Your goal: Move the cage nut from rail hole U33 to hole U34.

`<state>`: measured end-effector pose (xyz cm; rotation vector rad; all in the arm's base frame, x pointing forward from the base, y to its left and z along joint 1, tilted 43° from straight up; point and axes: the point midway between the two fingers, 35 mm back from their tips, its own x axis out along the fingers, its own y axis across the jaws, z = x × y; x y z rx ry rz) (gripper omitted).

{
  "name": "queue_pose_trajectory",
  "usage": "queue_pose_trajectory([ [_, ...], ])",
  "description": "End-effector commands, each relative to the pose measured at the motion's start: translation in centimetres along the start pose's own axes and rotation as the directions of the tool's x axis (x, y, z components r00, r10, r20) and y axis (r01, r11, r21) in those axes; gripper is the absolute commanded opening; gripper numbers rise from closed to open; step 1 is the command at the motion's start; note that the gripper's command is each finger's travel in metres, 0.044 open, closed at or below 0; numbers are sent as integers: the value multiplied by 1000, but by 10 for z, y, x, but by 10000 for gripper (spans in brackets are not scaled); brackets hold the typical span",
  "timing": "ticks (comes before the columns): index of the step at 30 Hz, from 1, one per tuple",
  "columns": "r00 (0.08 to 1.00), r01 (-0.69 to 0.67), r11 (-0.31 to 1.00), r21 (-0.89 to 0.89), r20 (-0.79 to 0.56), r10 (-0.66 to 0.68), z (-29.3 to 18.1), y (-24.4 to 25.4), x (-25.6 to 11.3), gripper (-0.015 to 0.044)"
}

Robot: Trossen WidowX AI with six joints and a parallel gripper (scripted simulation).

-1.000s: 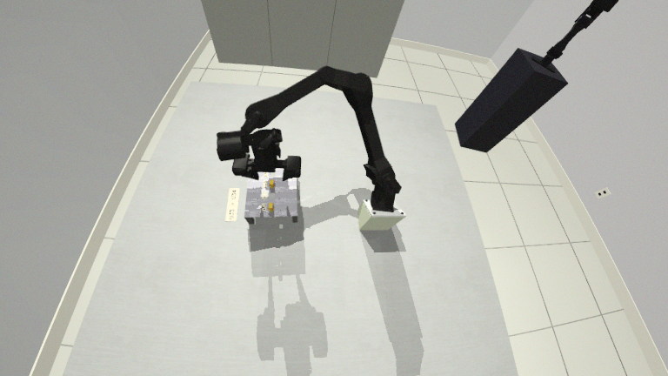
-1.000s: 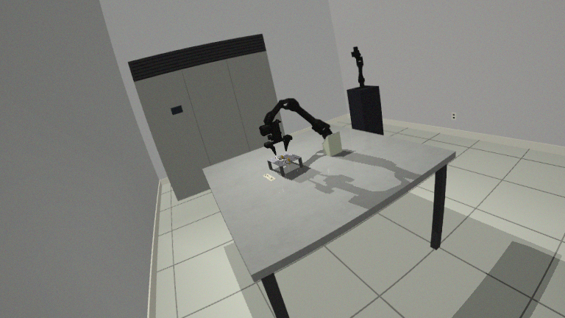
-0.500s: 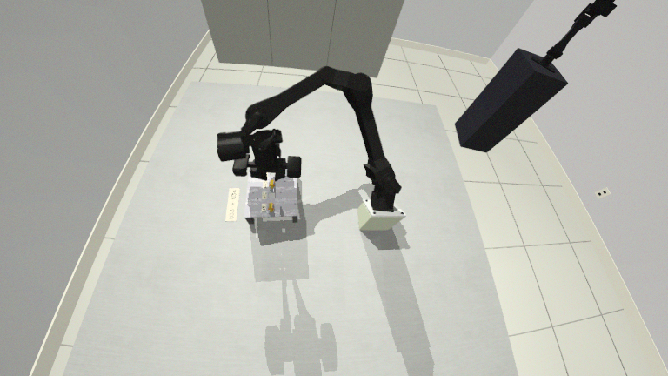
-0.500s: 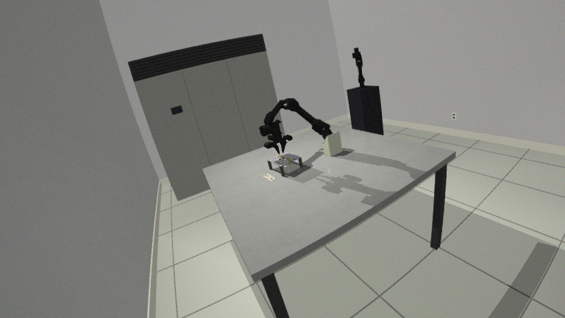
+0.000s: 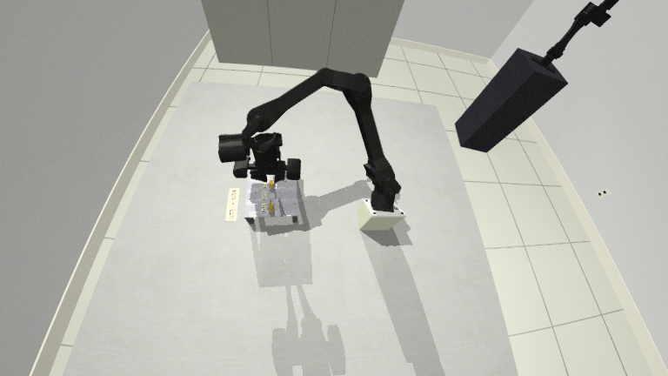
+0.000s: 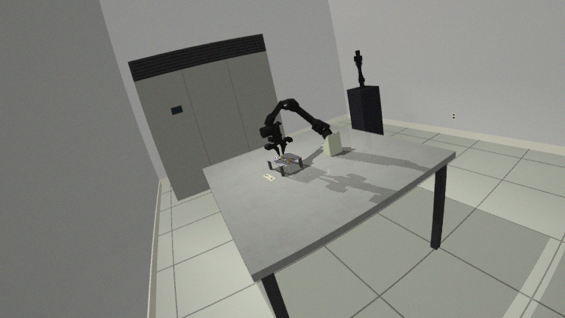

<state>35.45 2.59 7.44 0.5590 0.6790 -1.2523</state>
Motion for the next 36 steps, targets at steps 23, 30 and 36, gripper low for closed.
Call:
queue_pose_trajectory([
  [23,1000,5,1000,-4,4,-5,1,-2,14,120],
  [30,1000,5,1000,-4,4,-5,1,-2,14,120],
  [36,1000,5,1000,-4,4,-5,1,-2,14,120],
])
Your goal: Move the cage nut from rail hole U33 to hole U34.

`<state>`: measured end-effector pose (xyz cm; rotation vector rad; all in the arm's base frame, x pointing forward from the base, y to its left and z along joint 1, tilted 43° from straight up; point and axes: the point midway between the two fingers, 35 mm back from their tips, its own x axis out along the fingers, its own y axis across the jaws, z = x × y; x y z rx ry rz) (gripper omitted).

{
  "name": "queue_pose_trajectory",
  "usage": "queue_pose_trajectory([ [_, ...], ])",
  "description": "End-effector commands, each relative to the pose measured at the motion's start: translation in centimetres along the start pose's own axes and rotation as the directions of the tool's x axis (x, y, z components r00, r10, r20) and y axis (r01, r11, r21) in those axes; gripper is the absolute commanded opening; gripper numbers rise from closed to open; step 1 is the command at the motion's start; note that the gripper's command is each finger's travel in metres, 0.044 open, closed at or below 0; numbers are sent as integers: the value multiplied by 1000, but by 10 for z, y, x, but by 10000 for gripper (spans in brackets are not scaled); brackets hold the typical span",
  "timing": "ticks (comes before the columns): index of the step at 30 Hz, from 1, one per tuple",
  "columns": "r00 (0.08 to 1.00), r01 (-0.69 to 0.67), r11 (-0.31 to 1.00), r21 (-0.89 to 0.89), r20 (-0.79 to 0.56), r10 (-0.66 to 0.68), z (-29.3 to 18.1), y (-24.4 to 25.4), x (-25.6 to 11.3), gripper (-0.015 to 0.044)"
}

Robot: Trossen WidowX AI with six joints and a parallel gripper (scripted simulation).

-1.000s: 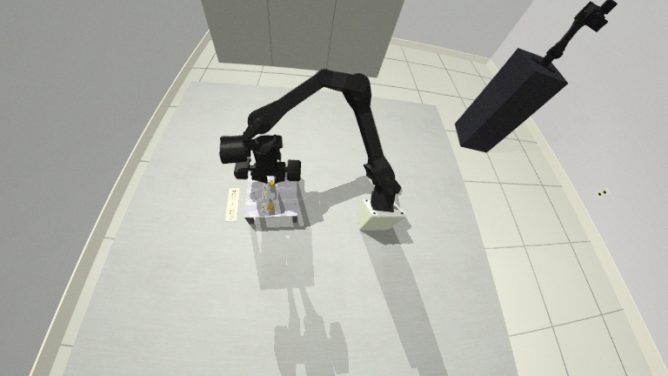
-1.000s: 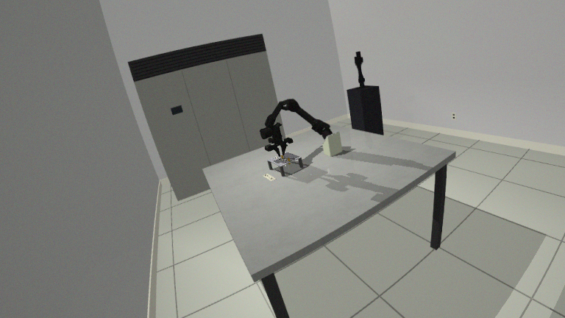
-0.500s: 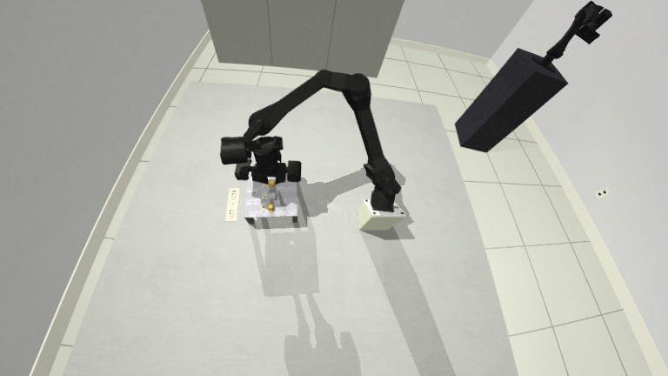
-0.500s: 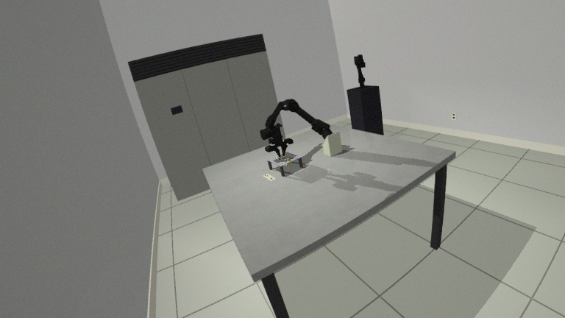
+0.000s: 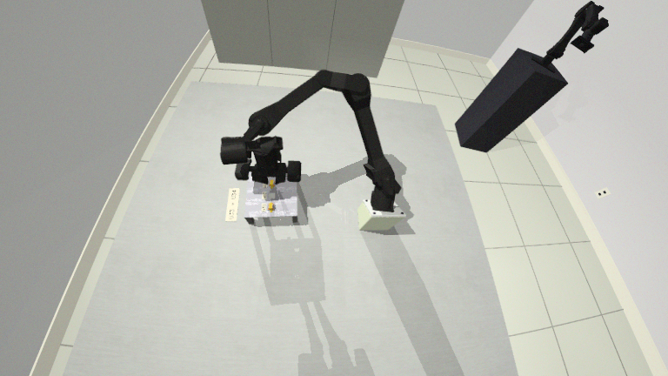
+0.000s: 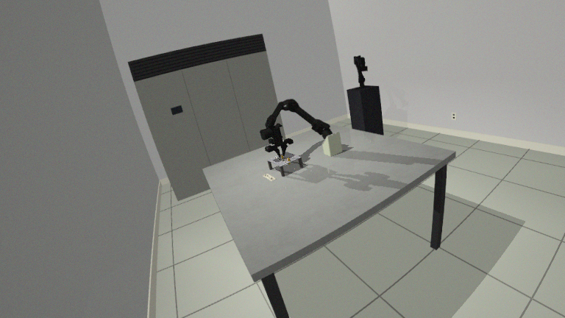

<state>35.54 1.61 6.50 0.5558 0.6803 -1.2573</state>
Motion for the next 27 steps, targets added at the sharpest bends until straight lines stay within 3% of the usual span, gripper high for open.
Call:
queue_pose_trajectory([
  [1,1000,0,1000,0,0,0,0,0,0,113],
  [13,1000,0,1000,0,0,0,0,0,0,33],
  [27,1000,0,1000,0,0,0,0,0,0,33],
])
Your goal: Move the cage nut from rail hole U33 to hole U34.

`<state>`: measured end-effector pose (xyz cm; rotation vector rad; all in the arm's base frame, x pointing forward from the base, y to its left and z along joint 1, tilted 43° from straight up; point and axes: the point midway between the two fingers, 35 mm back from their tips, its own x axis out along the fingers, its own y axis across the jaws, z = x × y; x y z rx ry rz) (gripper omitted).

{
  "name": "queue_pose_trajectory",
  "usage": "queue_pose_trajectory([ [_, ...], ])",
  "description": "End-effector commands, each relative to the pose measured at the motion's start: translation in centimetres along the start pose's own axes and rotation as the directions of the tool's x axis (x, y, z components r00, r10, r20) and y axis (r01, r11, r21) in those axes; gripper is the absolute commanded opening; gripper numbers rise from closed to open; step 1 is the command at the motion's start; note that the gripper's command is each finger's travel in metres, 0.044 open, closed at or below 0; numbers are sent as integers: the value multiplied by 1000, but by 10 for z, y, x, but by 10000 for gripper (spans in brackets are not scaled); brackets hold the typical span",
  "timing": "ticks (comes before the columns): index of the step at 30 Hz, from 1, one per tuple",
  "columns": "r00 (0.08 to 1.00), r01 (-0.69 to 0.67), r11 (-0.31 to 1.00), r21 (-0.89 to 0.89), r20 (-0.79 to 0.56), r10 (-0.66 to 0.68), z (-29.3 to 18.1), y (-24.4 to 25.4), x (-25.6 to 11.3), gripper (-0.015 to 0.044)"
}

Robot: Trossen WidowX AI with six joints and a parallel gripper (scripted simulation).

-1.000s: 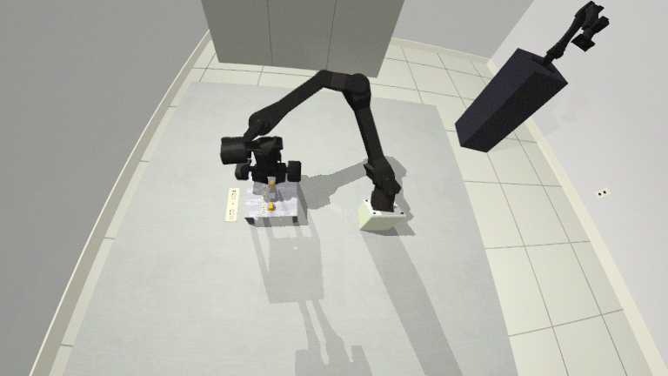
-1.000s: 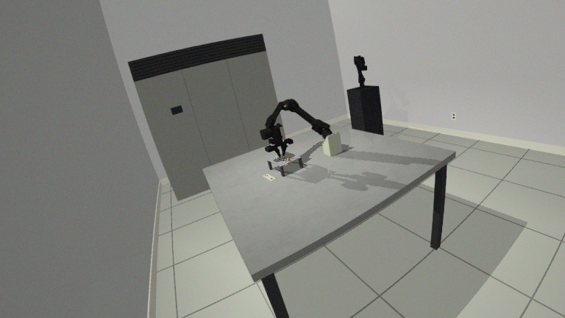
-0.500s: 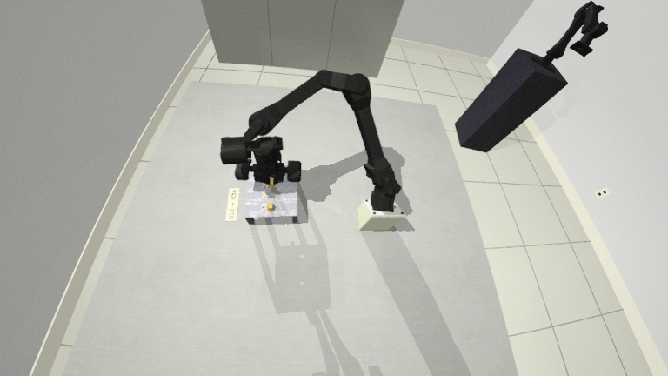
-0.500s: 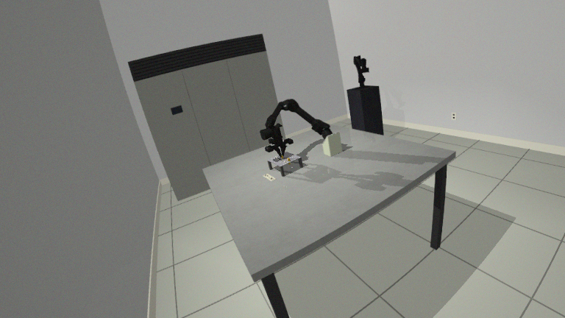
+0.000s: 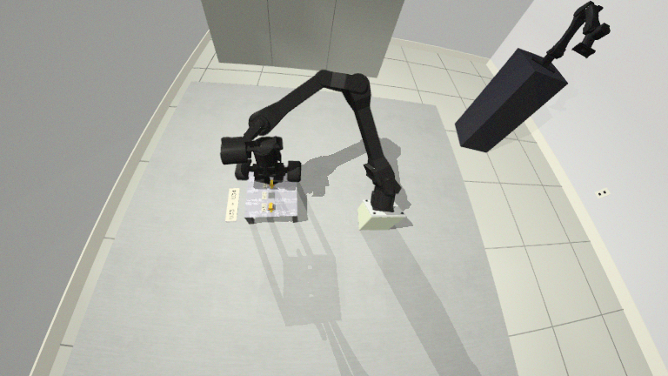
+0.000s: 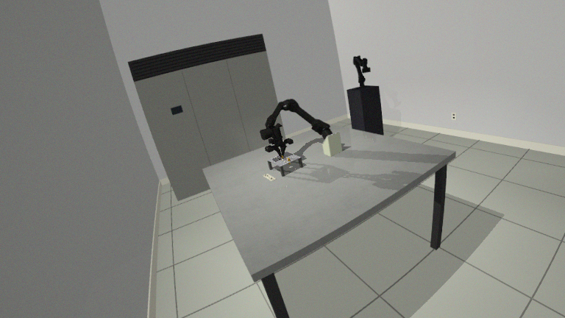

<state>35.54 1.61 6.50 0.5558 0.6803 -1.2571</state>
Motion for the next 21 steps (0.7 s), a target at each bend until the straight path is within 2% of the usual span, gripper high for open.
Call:
queue_pose_trajectory([
  [1,1000,0,1000,0,0,0,0,0,0,33],
  [21,1000,0,999,-45,0,0,1,-2,0,33],
])
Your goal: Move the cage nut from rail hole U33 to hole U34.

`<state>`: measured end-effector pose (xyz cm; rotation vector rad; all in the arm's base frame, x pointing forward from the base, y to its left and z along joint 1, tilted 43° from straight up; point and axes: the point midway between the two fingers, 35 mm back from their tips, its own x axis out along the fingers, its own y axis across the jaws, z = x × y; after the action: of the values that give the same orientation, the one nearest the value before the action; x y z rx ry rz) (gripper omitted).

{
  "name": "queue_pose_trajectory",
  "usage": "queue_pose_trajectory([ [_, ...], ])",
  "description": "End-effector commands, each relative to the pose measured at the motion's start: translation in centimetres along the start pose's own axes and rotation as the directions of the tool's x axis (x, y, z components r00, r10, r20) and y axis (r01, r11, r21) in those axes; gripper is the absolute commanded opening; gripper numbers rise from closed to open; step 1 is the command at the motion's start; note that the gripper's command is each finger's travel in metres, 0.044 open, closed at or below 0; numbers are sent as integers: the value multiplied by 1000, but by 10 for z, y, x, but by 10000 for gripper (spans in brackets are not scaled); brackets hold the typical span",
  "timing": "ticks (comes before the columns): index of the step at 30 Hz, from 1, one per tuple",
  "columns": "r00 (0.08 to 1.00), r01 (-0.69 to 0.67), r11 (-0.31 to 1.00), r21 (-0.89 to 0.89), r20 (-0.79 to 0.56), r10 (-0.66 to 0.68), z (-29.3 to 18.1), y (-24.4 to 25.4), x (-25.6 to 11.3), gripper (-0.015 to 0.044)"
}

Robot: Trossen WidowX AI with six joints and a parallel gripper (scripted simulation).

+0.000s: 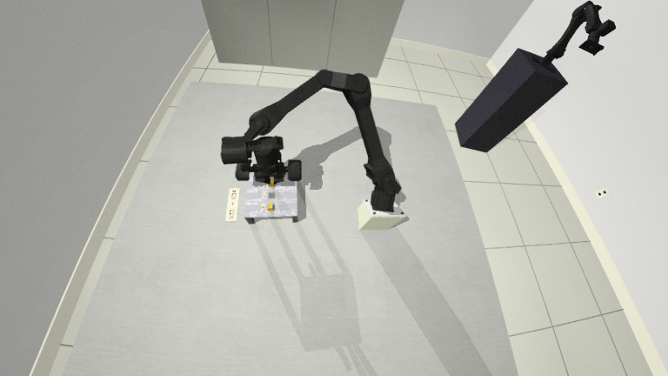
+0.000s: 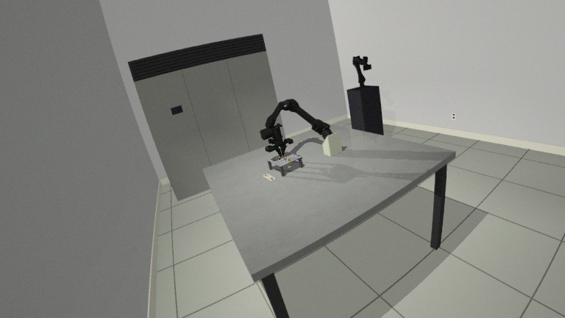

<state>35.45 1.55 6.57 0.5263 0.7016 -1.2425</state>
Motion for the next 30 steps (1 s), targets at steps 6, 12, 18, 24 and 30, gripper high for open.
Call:
queue_pose_trajectory([
  [6,1000,0,1000,-15,0,0,1,-2,0,33],
  [12,1000,0,1000,-17,0,0,1,-2,0,33],
  [18,1000,0,1000,-18,0,0,1,-3,0,33],
  [24,1000,0,1000,-19,0,0,1,-4,-1,33],
  [30,1000,0,1000,-19,0,0,1,-4,-2,33],
])
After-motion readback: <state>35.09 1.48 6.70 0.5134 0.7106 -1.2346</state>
